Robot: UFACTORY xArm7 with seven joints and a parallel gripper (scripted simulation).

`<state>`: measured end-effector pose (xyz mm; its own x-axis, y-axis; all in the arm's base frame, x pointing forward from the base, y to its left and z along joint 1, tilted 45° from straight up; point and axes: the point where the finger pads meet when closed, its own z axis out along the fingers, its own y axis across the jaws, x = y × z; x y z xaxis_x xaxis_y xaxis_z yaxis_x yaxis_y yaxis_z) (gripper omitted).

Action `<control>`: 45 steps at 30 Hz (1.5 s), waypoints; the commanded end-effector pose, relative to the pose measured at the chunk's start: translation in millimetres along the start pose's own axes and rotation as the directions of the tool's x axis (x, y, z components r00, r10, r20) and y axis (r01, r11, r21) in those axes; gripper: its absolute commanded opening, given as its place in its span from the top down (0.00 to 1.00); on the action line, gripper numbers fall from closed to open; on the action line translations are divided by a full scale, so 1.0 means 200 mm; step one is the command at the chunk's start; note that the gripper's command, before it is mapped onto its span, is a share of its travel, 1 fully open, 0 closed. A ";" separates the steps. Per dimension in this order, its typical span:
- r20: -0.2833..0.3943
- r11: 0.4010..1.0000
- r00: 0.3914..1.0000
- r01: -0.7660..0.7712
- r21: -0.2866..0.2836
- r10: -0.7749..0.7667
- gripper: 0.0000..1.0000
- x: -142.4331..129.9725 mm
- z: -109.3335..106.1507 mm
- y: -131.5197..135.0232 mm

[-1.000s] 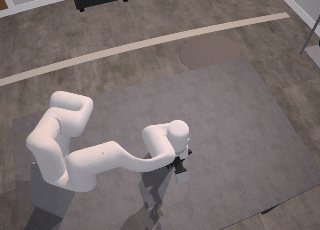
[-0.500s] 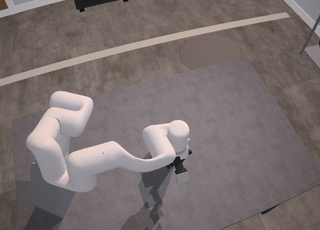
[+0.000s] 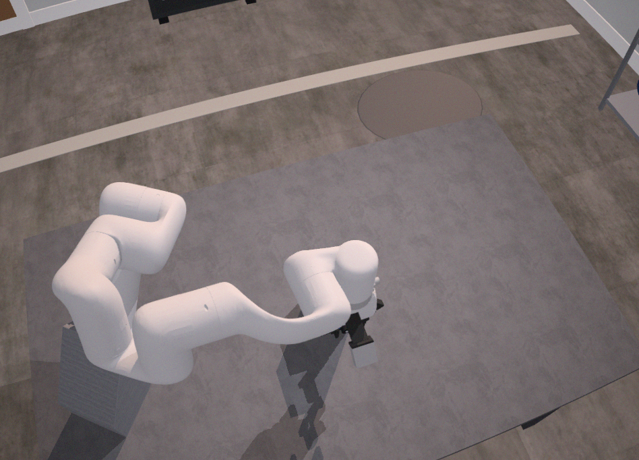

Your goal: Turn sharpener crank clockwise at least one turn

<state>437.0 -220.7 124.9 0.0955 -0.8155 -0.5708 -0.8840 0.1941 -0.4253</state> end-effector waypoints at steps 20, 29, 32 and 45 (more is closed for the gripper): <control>-0.003 1.000 1.000 0.000 0.004 0.000 0.46 0.00 0.05 0.00; -0.003 1.000 1.000 0.000 0.004 0.000 0.46 0.00 0.09 0.00; -0.003 1.000 1.000 0.000 0.004 0.000 0.46 0.00 0.10 0.00; -0.003 1.000 1.000 0.000 0.004 0.000 0.46 0.00 0.15 -0.01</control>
<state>450.8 -204.5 103.9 0.0955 -0.8155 -0.5708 -0.8839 0.1943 -0.4254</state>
